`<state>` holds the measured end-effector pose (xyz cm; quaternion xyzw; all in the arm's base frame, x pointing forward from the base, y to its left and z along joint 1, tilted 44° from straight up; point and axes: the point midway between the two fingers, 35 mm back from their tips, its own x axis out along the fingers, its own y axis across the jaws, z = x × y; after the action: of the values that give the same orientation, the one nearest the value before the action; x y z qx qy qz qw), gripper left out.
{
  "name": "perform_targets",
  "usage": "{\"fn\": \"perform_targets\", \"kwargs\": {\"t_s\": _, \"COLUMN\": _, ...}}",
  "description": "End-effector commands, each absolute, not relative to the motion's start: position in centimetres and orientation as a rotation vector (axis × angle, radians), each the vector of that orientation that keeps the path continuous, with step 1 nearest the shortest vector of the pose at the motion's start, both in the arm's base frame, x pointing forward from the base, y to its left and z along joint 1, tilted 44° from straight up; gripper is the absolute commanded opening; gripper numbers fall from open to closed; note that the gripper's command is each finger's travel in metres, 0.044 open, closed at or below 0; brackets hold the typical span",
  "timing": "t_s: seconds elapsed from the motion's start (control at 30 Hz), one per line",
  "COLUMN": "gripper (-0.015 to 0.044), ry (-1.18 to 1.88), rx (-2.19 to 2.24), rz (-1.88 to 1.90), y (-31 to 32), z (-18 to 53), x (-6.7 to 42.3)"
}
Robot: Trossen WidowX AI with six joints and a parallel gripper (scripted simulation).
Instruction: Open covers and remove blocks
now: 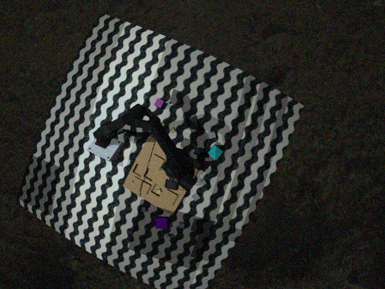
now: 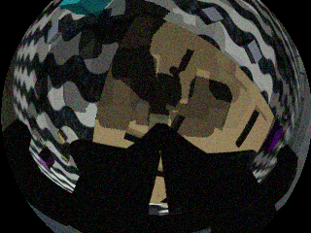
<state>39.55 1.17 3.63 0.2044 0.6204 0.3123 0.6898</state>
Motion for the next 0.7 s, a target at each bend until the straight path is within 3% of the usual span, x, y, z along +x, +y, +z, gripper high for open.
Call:
{"fn": "perform_targets", "kwargs": {"t_s": 0.0, "gripper": 0.0000, "ry": 1.395, "rx": 0.467, "rz": 0.700, "y": 1.58, "z": 3.24, "x": 39.30}}
{"fn": "perform_targets", "kwargs": {"t_s": 0.67, "gripper": 0.0000, "ry": 1.395, "rx": 0.467, "rz": 0.700, "y": 2.45, "z": 2.61, "x": 39.09}}
